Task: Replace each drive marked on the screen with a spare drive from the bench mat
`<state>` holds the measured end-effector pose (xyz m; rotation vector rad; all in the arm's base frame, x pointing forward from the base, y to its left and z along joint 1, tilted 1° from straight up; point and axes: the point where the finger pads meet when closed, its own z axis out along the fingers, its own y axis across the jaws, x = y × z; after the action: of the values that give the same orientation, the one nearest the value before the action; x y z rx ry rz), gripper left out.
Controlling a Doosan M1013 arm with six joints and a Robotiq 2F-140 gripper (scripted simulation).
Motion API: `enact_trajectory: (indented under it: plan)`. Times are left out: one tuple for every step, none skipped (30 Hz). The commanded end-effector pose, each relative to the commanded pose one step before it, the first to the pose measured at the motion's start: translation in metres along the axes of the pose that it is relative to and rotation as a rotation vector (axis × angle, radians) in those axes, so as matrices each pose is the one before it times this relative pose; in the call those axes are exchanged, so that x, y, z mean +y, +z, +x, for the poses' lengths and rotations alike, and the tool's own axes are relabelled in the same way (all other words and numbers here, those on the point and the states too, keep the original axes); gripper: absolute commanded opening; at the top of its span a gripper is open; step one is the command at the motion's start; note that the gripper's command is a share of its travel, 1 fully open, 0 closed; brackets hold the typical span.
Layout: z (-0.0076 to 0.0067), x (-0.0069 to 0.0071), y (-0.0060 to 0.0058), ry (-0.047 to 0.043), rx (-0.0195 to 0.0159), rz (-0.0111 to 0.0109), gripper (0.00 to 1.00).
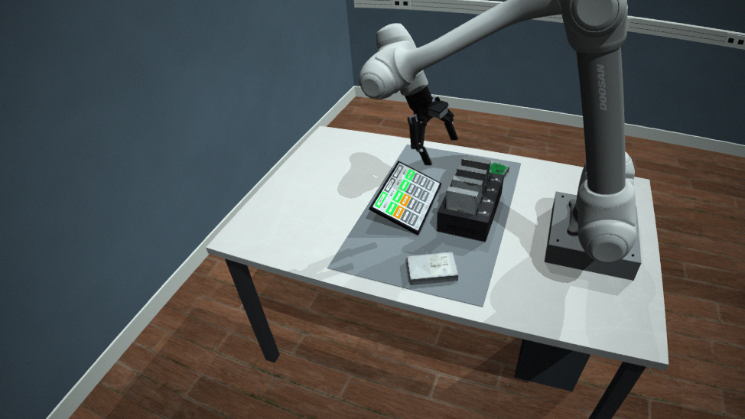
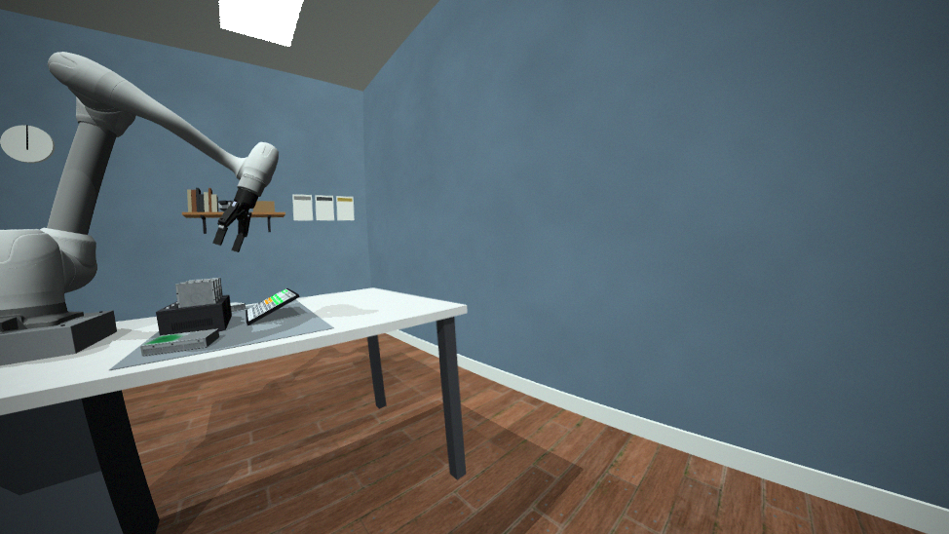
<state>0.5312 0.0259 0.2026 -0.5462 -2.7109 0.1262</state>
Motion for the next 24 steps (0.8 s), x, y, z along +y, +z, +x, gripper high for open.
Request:
enact_trajectory:
  plan:
    - [0.01471,-0.02069,-0.00401,0.26457,-0.07729,-0.04746,1.0]
    - [0.0,0.0,0.0,0.00083,-0.00024,-0.00014,1.0]
    - [0.0,0.0,0.0,0.0,0.0,0.0,1.0]
    - [0.00403,-0.01014,-0.00142,0.11513,-0.02489,-0.02708,1.0]
    - [0.0,0.0,0.0,0.0,0.0,0.0,1.0]
    - [0.0,0.0,0.0,0.0,0.0,0.0,1.0]
    - [0.00286,-0.01004,-0.00137,0.11209,-0.02174,-0.02835,1.0]
    - [0.0,0.0,0.0,0.0,0.0,0.0,1.0]
    - [0.00176,-0.00969,-0.00131,0.1075,-0.0184,-0.02882,1.0]
    - [0.0,0.0,0.0,0.0,0.0,0.0,1.0]
    - [0.0,0.0,0.0,0.0,0.0,0.0,1.0]
    - [0.00078,-0.00911,-0.00122,0.10147,-0.01507,-0.02848,1.0]
    - [0.0,0.0,0.0,0.0,0.0,0.0,1.0]
    - [-0.00003,-0.00835,-0.00113,0.09413,-0.01191,-0.02737,1.0]
    - [0.0,0.0,0.0,0.0,0.0,0.0,1.0]
    - [-0.00065,-0.00747,-0.00102,0.08566,-0.00906,-0.02557,1.0]
    - [0.0,0.0,0.0,0.0,0.0,0.0,1.0]
    - [-0.00106,-0.0065,-0.0009,0.07626,-0.00662,-0.02321,1.0]
    - [0.0,0.0,0.0,0.0,0.0,0.0,1.0]
    - [-0.00128,-0.00551,-0.00077,0.06617,-0.00462,-0.02041,1.0]
    - [-0.00134,-0.00452,-0.00065,0.05566,-0.00307,-0.01732,1.0]
    - [0.0,0.0,0.0,0.0,0.0,0.0,1.0]
    - [0.0,0.0,0.0,0.0,0.0,0.0,1.0]
    - [-0.00125,-0.00357,-0.00052,0.04504,-0.00193,-0.0141,1.0]
